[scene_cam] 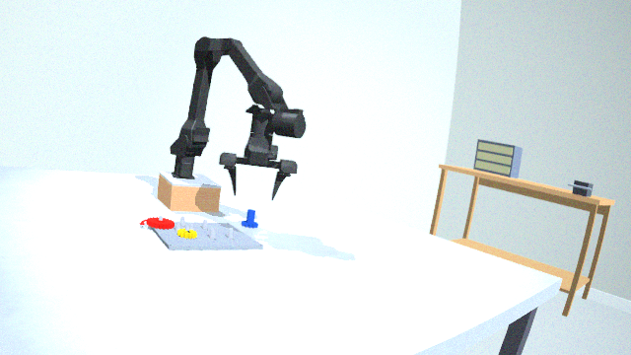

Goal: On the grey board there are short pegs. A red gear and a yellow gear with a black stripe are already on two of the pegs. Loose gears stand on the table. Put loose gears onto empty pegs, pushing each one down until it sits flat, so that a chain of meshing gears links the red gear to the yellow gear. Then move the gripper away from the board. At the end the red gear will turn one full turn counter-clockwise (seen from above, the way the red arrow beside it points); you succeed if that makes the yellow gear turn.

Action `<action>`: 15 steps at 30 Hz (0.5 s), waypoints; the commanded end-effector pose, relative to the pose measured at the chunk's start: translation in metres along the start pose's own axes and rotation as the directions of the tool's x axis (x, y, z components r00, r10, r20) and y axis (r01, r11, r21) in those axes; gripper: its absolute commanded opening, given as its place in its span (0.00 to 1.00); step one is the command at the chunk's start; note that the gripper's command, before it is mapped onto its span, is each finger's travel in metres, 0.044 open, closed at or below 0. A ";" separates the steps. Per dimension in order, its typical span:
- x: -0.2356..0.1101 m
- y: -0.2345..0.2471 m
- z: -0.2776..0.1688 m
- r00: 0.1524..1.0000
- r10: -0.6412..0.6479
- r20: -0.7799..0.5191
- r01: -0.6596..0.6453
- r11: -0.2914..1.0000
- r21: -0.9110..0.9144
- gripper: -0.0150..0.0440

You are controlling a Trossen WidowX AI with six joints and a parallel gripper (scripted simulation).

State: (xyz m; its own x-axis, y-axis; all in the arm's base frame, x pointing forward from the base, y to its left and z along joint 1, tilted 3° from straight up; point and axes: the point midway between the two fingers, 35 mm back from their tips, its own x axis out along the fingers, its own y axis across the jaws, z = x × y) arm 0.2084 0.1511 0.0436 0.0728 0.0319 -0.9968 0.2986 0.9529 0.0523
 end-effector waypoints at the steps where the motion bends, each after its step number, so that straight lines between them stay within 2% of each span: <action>1: 0.002 0.000 -0.002 1.000 -0.014 -0.010 0.014 1.000 0.010 1.00; 4: 0.015 -0.001 -0.002 1.000 -0.014 -0.010 0.014 1.000 0.010 1.00; 15: 0.025 -0.001 -0.003 1.000 -0.014 -0.010 0.014 1.000 0.010 1.00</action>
State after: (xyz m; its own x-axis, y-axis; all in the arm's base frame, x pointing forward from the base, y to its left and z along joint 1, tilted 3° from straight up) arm 0.2102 0.1540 0.0269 0.0754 0.0341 -0.9966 0.3035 0.9512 0.0555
